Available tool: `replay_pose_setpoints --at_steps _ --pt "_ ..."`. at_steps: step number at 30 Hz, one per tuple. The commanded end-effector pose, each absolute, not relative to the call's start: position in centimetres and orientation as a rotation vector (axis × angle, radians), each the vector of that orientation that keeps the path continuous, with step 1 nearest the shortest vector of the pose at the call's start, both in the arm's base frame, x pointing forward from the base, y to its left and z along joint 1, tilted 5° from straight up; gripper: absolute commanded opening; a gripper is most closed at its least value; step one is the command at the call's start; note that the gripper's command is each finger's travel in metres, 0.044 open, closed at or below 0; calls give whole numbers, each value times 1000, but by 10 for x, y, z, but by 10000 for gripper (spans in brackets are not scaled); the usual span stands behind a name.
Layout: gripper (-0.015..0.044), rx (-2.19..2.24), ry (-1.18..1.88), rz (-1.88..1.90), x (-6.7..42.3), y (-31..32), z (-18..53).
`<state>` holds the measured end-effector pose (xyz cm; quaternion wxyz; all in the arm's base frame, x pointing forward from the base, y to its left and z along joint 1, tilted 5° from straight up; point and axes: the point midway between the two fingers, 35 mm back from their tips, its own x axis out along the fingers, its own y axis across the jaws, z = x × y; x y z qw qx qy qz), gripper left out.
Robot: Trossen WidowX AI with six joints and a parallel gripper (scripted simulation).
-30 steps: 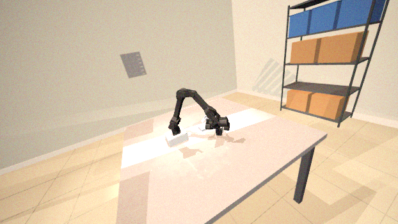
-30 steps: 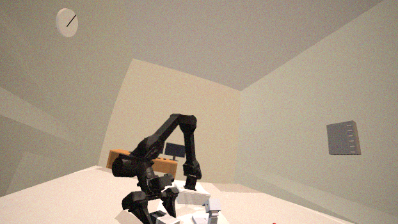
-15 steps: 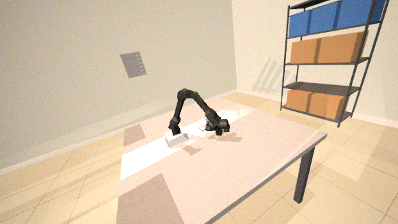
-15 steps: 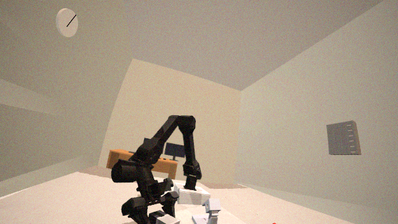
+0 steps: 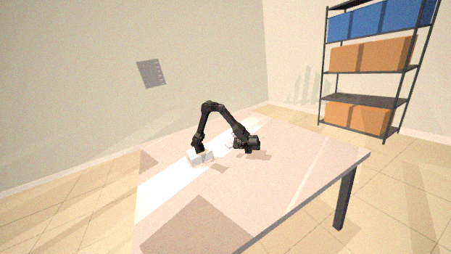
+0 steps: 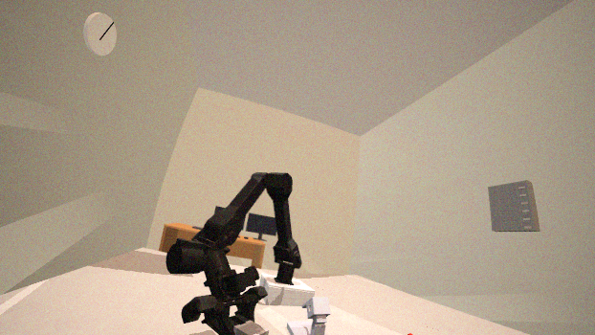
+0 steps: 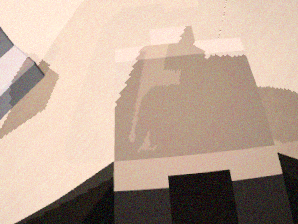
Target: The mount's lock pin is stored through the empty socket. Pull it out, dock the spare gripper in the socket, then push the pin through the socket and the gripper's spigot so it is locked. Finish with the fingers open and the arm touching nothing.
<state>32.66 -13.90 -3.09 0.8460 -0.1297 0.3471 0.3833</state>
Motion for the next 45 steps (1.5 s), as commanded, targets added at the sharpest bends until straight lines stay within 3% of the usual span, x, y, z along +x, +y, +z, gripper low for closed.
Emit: replay_pose_setpoints --at_steps 1,6,24,45 --pt "131 -267 734 809 327 -139 -32" --pt "0 -268 734 809 329 -140 -23" --pt "0 -268 734 809 330 -146 85" --pt "0 -201 854 809 328 -126 85"
